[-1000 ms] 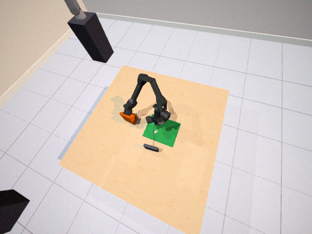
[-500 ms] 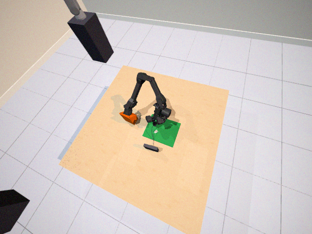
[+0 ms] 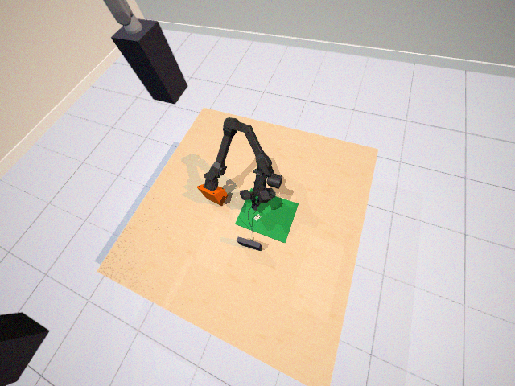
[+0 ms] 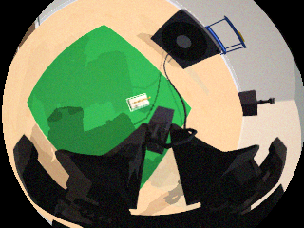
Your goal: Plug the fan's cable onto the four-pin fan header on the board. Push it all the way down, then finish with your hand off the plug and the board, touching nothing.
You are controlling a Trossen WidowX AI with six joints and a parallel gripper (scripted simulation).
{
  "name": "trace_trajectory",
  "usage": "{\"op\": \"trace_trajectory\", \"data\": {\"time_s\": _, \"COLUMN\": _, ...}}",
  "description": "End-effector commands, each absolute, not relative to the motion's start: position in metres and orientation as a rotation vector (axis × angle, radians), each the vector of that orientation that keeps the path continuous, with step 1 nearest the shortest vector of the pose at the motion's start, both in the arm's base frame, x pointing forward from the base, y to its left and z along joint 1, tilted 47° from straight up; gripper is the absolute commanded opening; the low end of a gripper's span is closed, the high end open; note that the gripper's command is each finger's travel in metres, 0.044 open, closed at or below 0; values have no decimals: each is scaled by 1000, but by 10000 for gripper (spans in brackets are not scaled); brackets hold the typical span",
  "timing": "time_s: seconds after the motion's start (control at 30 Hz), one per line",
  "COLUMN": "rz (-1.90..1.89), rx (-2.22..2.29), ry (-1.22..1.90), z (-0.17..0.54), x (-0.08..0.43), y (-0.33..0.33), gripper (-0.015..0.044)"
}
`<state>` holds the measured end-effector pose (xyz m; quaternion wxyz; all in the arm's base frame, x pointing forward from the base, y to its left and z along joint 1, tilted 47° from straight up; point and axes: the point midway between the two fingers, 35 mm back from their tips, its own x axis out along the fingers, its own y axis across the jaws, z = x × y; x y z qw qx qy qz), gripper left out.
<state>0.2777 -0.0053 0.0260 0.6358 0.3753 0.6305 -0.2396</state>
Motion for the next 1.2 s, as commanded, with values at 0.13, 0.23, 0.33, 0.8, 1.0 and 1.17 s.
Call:
{"op": "trace_trajectory", "data": {"time_s": 0.13, "rz": -624, "rx": 809, "ry": 1340, "z": 24, "x": 277, "y": -5, "gripper": 0}}
{"op": "trace_trajectory", "data": {"time_s": 0.23, "rz": -647, "rx": 795, "ry": 1302, "z": 24, "x": 278, "y": -4, "gripper": 0}}
{"op": "trace_trajectory", "data": {"time_s": 0.33, "rz": -668, "rx": 782, "ry": 1262, "z": 25, "x": 278, "y": -4, "gripper": 0}}
{"op": "trace_trajectory", "data": {"time_s": 0.8, "rz": -746, "rx": 751, "ry": 1057, "z": 29, "x": 281, "y": -2, "gripper": 0}}
{"op": "trace_trajectory", "data": {"time_s": 1.0, "rz": -769, "rx": 752, "ry": 962, "z": 33, "x": 282, "y": 0, "gripper": 0}}
{"op": "trace_trajectory", "data": {"time_s": 1.17, "rz": -783, "rx": 758, "ry": 881, "z": 37, "x": 282, "y": 1, "gripper": 0}}
